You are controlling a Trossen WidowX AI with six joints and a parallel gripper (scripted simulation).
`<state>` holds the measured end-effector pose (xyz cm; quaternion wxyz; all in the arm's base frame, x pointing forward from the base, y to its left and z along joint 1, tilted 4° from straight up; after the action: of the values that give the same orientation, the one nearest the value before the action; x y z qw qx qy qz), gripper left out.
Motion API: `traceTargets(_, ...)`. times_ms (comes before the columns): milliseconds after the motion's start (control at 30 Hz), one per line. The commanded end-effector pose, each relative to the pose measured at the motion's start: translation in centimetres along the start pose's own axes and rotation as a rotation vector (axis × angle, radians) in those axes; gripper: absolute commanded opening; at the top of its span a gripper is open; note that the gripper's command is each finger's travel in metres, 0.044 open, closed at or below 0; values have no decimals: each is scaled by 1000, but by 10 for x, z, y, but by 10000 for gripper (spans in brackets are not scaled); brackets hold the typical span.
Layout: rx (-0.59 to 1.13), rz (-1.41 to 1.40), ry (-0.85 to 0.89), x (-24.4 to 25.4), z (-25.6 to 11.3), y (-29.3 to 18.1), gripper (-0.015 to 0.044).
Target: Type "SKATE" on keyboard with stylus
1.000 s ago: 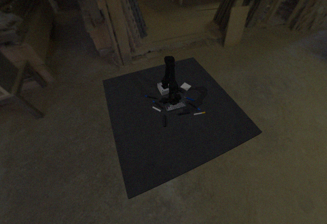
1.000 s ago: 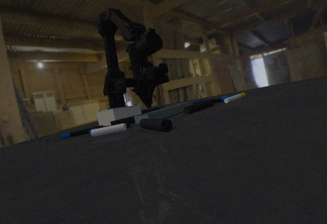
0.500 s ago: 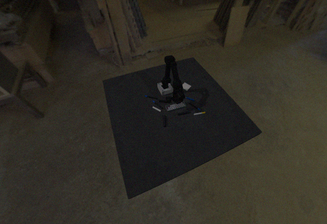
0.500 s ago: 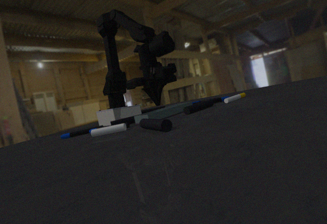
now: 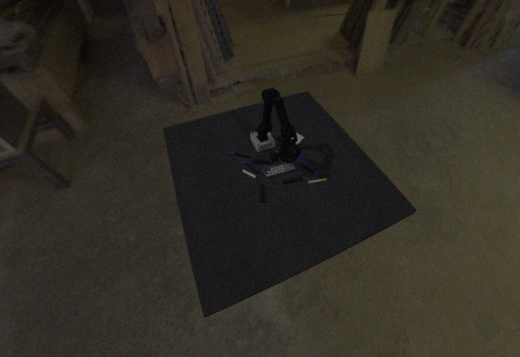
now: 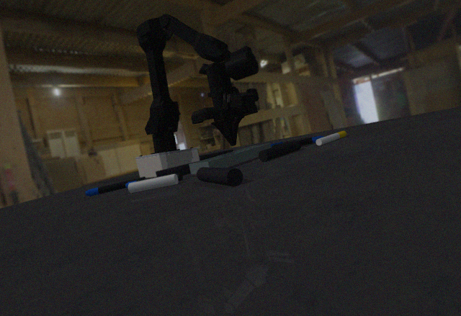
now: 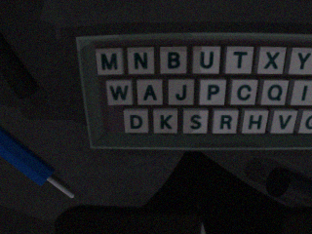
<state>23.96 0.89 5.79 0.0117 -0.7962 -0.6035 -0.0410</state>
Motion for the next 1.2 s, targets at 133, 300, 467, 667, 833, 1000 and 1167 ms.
traceTargets(133,-5,4,-4,1,-60,0,0)
traceTargets(300,-5,4,-4,1,-60,0,0)
traceTargets(467,-5,5,-2,3,-55,2,0)
traceTargets(667,-6,7,2,2,-56,2,79)
traceTargets(833,-6,7,2,2,-56,2,0)
traceTargets(1000,-6,7,2,2,-56,2,0)
traceTargets(1167,-6,7,2,2,-56,2,26)
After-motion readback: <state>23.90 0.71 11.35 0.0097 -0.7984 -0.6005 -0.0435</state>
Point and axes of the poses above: the point midway between the two fingers, 35 mm back from their tips, its own z axis out along the fingers, its own x axis across the jaws, y = z × x, the point moved 3 cm from there along -z, back along the fingers, and after that the axes turned 2 degrees about z, right-handed, at the moved point
